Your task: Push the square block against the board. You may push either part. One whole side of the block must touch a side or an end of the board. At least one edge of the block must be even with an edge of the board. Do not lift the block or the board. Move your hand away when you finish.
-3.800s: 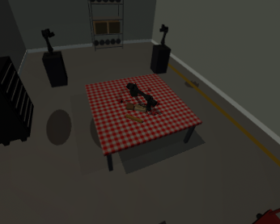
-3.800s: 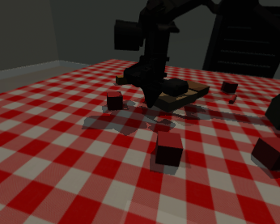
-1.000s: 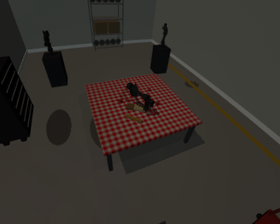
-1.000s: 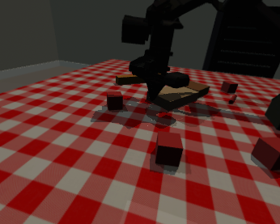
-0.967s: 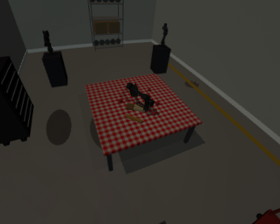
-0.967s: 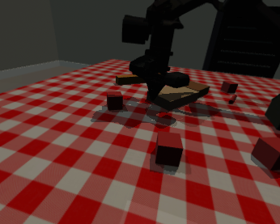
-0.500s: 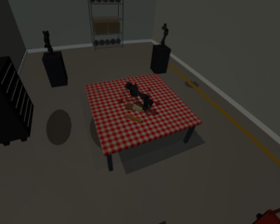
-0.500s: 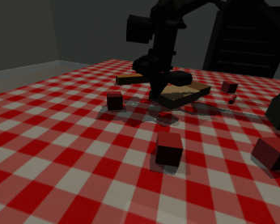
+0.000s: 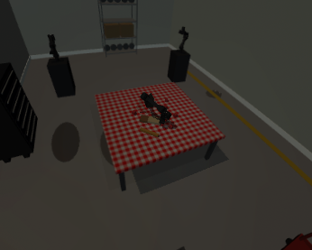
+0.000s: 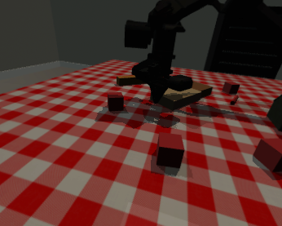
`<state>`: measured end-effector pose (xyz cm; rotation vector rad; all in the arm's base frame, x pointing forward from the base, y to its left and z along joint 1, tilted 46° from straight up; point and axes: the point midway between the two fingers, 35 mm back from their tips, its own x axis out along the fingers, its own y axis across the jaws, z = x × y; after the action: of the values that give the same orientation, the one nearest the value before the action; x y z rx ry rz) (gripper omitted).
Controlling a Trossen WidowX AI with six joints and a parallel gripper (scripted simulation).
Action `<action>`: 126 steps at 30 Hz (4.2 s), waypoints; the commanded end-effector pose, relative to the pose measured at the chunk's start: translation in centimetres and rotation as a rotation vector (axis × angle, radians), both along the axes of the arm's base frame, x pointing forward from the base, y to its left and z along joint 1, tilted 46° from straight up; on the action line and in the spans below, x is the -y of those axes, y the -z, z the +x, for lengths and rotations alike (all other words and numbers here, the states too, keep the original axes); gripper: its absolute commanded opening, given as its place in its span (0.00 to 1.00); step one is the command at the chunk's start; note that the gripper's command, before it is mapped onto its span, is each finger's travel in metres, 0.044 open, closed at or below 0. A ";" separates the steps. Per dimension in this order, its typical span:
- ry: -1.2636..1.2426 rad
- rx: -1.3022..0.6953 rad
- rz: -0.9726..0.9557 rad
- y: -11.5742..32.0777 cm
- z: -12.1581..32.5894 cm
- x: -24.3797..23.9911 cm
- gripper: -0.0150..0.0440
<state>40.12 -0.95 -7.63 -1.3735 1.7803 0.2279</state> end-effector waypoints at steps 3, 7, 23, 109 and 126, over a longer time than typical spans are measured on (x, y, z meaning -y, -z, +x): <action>0.004 0.005 -0.003 0.6 0.8 -0.5 0.25; 0.004 0.005 -0.003 1.0 1.2 -0.9 0.25; 0.004 0.007 -0.003 2.5 2.4 -2.3 0.25; 1.274 1.271 -0.068 -3.1 -12.3 2.9 0.25; 1.274 1.272 -0.067 -3.9 -11.0 3.8 0.25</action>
<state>28.70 -4.47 -3.98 -0.0183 1.1521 -1.1268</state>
